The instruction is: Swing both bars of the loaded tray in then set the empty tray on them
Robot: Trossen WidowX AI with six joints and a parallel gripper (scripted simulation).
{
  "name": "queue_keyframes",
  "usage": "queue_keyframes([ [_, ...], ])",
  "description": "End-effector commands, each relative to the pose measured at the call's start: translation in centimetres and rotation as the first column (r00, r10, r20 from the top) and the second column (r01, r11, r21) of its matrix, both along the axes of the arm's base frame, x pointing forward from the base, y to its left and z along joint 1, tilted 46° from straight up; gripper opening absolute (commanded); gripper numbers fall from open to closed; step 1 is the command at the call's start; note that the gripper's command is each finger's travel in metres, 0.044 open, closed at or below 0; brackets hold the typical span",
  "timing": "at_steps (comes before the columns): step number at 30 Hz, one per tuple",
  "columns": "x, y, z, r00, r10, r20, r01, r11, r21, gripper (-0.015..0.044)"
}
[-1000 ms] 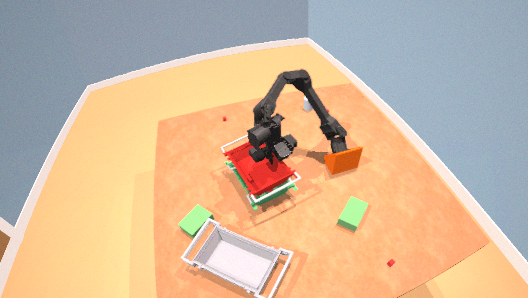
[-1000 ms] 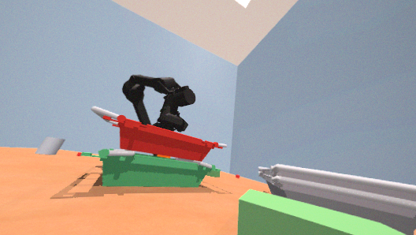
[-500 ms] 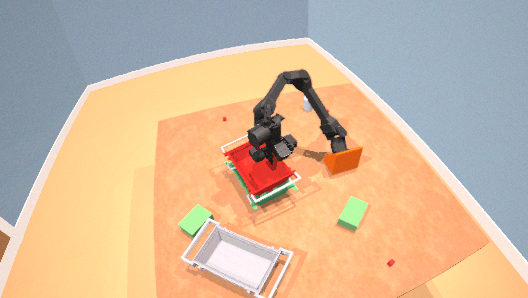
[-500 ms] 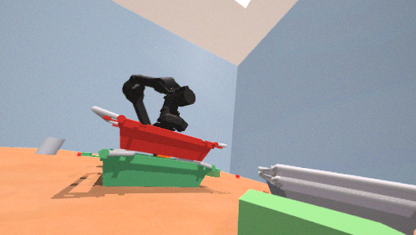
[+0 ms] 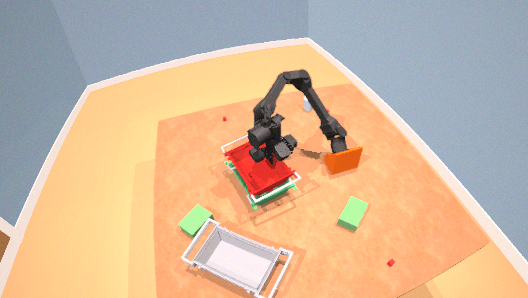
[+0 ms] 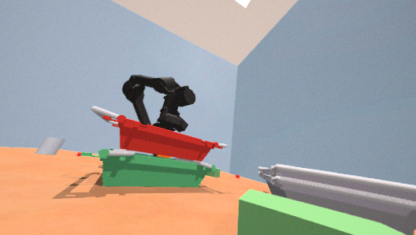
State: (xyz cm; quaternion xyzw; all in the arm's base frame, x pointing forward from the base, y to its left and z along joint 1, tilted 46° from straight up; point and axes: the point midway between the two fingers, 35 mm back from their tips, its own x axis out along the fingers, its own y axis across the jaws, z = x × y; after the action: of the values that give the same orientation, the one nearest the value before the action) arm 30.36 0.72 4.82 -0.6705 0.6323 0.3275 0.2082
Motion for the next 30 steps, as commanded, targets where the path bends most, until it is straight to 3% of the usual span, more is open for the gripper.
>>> queue_keyframes([
  [1, -0.22, -0.68, -0.23, 1.000, -0.016, -0.015, 0.016, 1.000, -0.006, 0.0000],
  [5, -0.22, -0.68, -0.23, 1.000, -0.016, -0.015, 0.016, 1.000, -0.006, 0.0000],
  [30, -0.22, -0.68, -0.23, 1.000, -0.016, -0.015, 0.016, 1.000, -0.006, 0.0367],
])
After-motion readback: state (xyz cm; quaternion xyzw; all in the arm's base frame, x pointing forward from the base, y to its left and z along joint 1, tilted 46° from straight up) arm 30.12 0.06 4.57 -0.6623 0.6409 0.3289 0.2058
